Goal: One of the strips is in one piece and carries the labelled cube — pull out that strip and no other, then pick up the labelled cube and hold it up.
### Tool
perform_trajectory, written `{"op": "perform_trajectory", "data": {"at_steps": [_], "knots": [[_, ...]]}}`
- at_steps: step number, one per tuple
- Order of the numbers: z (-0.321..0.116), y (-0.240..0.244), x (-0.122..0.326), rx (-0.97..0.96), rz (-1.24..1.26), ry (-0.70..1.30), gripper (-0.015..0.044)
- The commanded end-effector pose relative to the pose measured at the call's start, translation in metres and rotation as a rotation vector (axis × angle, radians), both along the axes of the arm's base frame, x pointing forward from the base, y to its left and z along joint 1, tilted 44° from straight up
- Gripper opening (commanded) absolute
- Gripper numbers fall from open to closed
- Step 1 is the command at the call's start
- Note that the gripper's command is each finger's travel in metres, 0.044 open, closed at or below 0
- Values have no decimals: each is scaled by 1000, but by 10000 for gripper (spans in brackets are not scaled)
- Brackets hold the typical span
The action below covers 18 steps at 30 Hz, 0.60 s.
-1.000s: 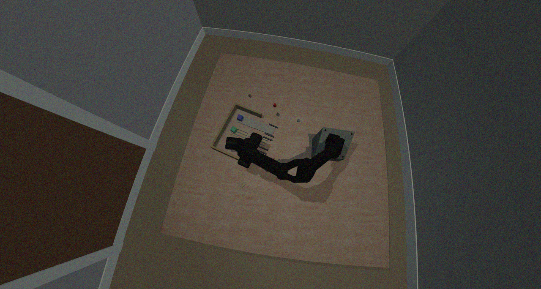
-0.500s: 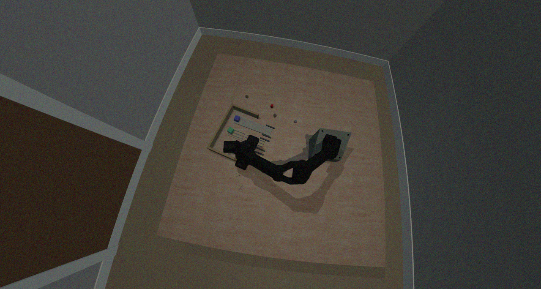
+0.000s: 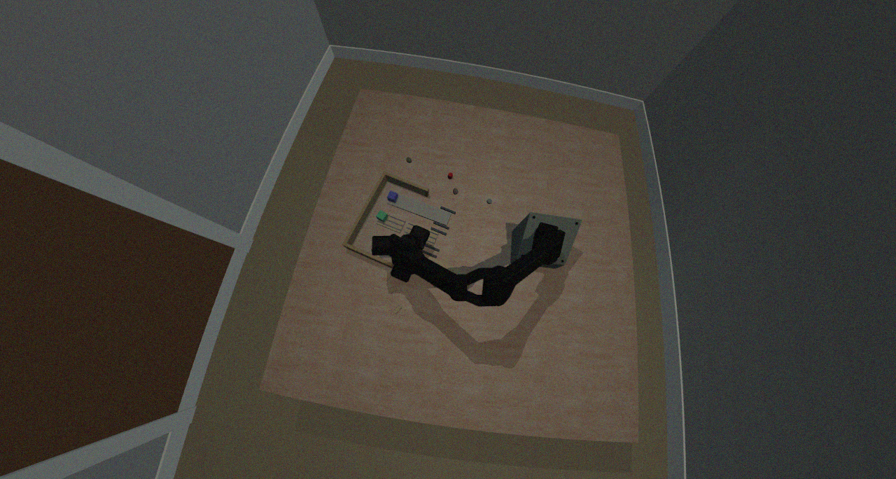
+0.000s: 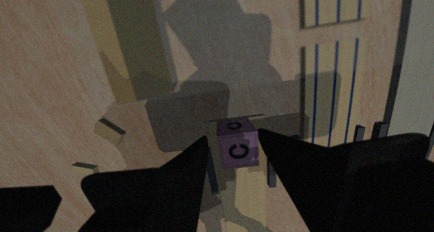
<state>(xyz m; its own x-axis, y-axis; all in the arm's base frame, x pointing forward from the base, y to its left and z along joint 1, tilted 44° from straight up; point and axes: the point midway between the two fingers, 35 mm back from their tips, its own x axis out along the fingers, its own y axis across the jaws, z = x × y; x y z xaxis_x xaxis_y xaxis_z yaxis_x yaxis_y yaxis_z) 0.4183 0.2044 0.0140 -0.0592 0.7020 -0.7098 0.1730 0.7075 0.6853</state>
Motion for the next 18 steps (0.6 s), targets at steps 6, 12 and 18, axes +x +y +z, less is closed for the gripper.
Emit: {"op": "perform_trajectory", "data": {"at_steps": [6, 12, 18], "knots": [[0, 0, 0, 0, 0, -1, 138], [0, 0, 0, 0, 0, -1, 98], [3, -8, -7, -1, -1, 0, 0]]}}
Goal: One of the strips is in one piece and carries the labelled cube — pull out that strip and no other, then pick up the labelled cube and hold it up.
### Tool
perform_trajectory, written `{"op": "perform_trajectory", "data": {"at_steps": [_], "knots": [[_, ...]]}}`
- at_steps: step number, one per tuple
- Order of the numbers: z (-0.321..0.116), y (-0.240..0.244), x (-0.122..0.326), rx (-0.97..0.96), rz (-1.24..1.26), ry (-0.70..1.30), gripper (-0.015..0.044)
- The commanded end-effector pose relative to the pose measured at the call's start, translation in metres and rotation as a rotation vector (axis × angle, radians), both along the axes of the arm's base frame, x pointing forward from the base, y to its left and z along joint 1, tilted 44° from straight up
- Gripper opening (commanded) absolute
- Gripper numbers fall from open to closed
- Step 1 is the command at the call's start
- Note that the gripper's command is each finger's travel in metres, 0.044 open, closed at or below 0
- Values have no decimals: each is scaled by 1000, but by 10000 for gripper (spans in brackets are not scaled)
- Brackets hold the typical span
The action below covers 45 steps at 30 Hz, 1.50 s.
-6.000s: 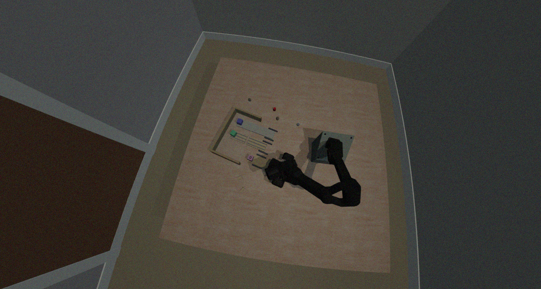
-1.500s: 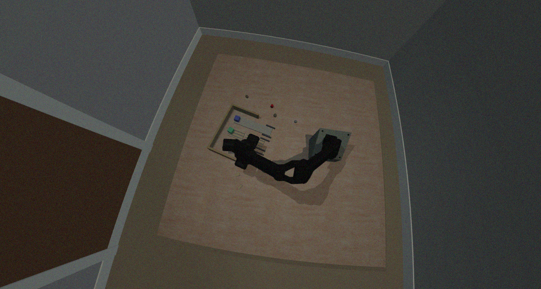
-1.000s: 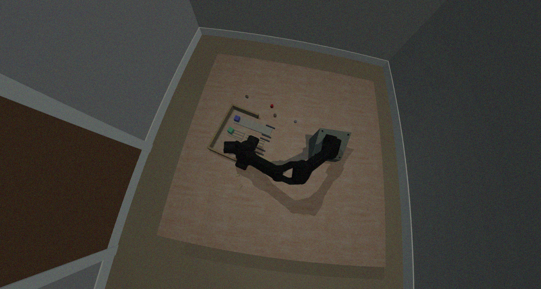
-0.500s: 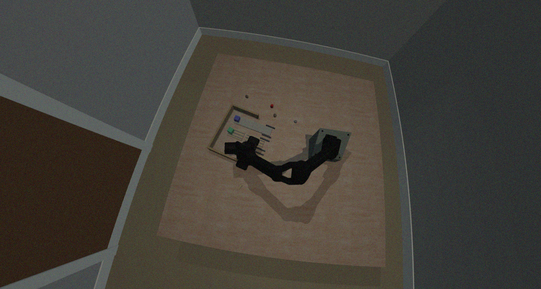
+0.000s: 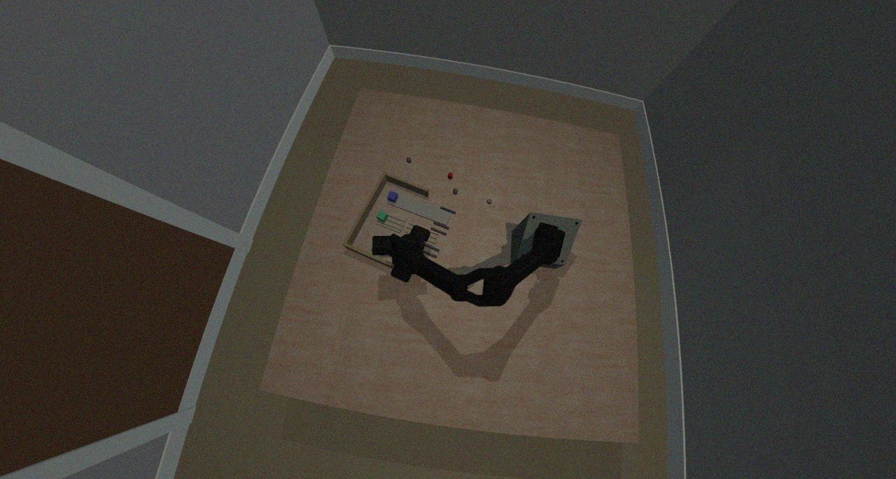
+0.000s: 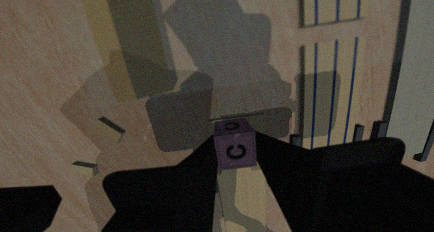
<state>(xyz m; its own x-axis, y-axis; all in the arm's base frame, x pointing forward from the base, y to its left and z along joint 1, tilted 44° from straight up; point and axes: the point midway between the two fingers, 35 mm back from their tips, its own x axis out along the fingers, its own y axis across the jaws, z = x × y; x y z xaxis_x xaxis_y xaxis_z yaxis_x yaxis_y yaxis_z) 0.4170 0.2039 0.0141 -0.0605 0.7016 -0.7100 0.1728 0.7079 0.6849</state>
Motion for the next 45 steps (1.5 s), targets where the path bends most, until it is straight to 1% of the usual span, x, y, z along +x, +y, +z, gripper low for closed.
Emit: {"op": "perform_trajectory", "data": {"at_steps": [1, 14, 22, 45], "knots": [[5, -10, -9, -1, -2, 0, 0], [17, -46, -50, -5, -6, 6, 0], [17, -49, -57, -5, -7, 7, 0], [-1, -73, -134, -7, -7, 11, 0]]}}
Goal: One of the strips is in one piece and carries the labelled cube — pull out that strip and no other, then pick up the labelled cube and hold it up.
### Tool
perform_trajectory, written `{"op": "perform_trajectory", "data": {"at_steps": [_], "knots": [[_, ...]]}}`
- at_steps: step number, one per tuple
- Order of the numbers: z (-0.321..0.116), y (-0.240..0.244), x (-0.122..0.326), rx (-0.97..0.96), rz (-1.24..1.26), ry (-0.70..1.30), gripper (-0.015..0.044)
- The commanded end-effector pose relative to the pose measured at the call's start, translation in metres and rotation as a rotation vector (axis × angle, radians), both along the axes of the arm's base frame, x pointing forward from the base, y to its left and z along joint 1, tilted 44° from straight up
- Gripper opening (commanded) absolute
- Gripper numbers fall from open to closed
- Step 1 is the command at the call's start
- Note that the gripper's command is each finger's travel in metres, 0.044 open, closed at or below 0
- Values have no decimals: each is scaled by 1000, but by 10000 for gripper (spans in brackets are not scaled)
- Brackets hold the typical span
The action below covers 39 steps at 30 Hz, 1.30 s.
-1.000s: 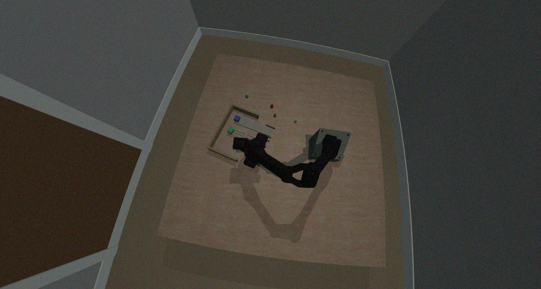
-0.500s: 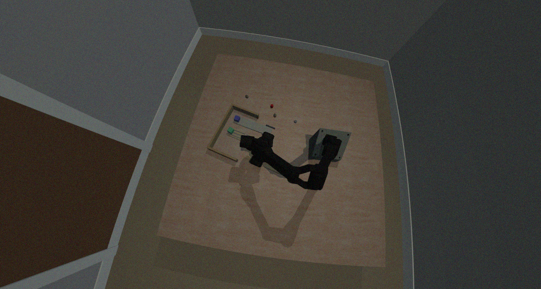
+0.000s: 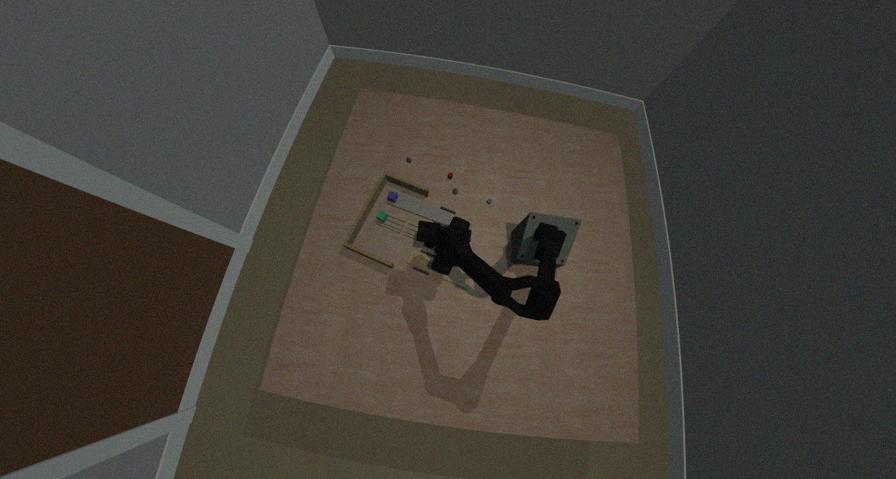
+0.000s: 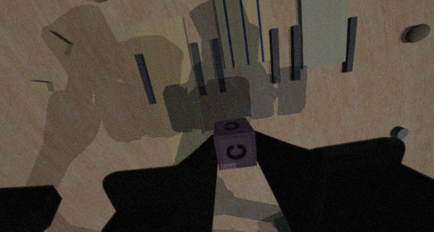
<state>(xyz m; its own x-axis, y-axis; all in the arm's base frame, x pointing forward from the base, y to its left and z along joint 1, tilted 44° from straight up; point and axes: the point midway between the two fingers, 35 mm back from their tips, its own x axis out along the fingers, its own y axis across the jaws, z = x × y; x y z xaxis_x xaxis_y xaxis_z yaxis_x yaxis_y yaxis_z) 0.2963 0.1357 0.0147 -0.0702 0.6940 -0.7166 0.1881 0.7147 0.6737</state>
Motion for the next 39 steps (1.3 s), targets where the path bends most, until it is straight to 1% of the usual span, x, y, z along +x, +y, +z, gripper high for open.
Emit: {"op": "perform_trajectory", "data": {"at_steps": [1, 5, 12, 39], "knots": [[-2, -5, -15, 5, -2, -6, 0], [1, -8, -15, 4, -2, -6, 0], [24, -30, -13, 3, -2, -7, 0], [24, -30, -13, 3, -2, -7, 0]]}}
